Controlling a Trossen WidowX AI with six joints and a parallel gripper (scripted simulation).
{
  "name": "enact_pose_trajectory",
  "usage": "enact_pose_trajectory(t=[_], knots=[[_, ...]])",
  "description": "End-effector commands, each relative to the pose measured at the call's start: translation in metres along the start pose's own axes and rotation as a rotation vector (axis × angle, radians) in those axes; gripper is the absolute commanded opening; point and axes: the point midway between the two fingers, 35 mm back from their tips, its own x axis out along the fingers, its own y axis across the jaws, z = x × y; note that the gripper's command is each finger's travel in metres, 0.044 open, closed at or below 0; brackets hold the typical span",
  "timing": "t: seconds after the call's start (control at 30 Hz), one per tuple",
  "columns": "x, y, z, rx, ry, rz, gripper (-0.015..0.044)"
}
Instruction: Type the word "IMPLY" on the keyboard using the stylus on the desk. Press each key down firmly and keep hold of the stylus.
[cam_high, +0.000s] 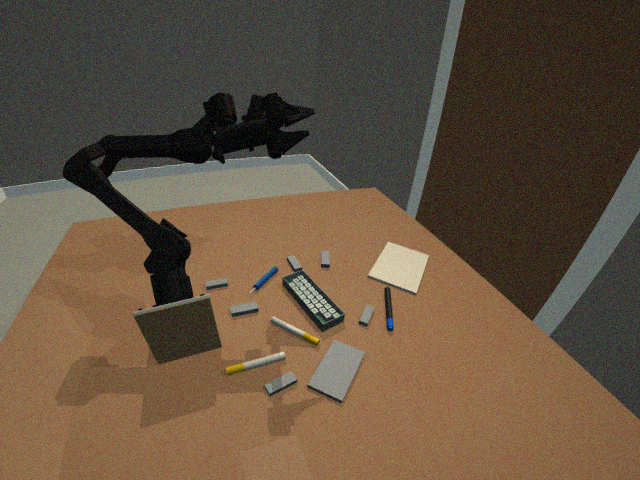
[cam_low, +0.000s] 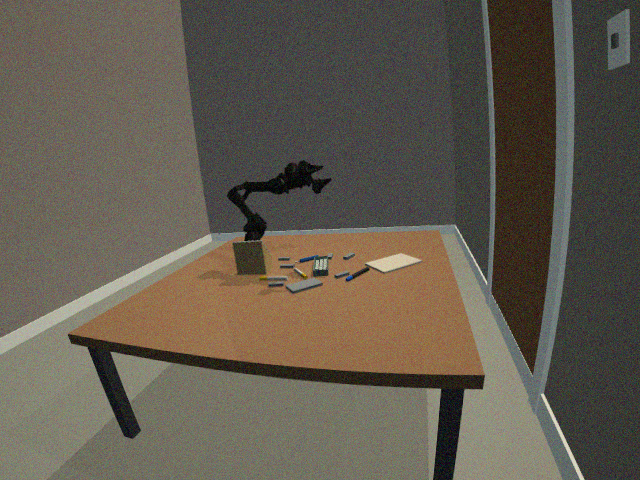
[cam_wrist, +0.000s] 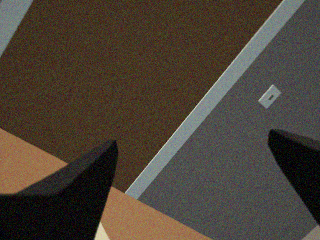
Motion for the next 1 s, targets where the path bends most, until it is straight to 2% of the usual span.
enact_pose_trajectory(t=[0.0, 0.27, 0.53, 0.8, 0.97], knots=[[0.001, 0.001, -0.002, -0.002, 0.01, 0.006, 0.0414], [0.032, 0.048, -0.109, -0.039, 0.468, 0.279, 0.0204], [0.008, 0.098, -0.217, 0.045, 0.975, 0.595, 0.0], [-0.052, 0.14, -0.288, 0.298, 1.474, 0.871, 0.0], [-0.057, 0.143, -0.291, 0.326, 1.511, 0.888, 0.0]])
